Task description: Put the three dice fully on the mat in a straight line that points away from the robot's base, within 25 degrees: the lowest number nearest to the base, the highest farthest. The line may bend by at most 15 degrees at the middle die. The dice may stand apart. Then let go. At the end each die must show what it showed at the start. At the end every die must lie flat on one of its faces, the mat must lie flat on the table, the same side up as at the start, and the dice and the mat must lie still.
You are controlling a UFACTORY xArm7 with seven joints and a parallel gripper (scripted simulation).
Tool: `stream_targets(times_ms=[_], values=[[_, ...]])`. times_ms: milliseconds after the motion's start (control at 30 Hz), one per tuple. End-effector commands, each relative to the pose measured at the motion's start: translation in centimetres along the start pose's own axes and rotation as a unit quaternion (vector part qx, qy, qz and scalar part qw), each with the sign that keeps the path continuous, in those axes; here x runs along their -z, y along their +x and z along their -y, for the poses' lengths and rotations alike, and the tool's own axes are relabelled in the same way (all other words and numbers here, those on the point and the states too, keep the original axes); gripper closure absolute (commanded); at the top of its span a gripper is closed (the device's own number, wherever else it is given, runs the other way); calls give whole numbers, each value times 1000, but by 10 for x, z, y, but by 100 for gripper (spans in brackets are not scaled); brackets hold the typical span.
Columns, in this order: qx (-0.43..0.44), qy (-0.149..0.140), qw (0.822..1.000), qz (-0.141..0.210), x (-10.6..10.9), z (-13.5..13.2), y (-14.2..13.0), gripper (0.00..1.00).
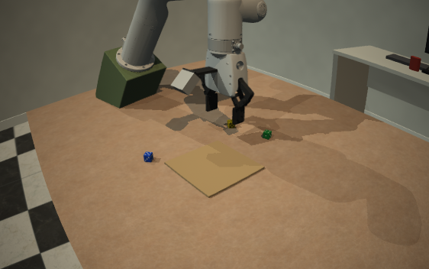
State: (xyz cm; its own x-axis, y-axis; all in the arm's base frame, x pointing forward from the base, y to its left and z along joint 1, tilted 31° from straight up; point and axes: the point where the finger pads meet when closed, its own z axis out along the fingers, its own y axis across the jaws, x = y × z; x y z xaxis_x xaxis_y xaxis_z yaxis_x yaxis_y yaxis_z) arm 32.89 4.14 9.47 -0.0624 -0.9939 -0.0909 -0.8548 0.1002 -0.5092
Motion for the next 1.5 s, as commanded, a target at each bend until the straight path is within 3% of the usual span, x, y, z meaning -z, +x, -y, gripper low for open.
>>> stream_targets(times_ms=[0,600,1467], values=[[0,1,1000,0,0,2,-1,0],[0,1,1000,0,0,15,-4,0],[0,1,1000,0,0,84,-25,0]])
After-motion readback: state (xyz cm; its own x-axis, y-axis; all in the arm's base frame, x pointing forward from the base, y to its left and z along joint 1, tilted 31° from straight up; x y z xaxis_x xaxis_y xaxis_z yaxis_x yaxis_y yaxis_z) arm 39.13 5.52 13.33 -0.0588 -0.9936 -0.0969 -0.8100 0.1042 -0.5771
